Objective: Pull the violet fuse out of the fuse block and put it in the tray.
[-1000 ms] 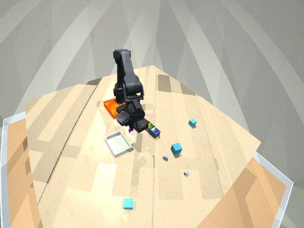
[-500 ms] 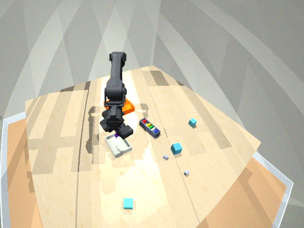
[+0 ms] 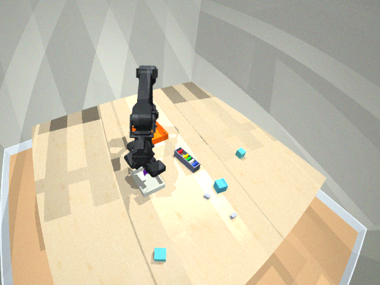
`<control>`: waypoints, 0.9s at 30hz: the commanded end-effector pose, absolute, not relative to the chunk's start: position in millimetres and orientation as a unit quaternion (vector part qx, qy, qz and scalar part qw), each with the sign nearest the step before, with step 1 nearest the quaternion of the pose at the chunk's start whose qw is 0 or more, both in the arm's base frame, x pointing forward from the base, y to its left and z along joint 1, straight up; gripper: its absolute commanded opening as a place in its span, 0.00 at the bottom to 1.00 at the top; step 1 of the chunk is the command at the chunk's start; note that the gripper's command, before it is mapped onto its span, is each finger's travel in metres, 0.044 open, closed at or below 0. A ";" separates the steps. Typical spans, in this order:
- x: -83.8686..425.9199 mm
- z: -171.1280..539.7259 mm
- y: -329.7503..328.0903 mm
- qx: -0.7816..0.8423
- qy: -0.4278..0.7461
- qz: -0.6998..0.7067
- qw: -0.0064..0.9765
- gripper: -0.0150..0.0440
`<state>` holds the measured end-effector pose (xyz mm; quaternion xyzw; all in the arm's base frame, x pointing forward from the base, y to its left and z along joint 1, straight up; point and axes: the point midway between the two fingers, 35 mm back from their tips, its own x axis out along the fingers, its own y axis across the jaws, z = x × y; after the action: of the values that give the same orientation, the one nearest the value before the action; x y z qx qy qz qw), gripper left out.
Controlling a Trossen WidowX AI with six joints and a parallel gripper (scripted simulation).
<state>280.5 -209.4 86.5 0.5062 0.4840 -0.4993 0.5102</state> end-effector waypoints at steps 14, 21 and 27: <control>279.6 62.5 -209.4 0.504 0.487 -0.499 0.510 0.25; 280.3 65.6 -209.2 0.506 0.485 -0.499 0.509 0.57; 280.3 68.5 -209.3 0.506 0.485 -0.499 0.509 0.81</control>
<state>280.2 -209.1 65.4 0.5061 0.4855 -0.4995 0.5086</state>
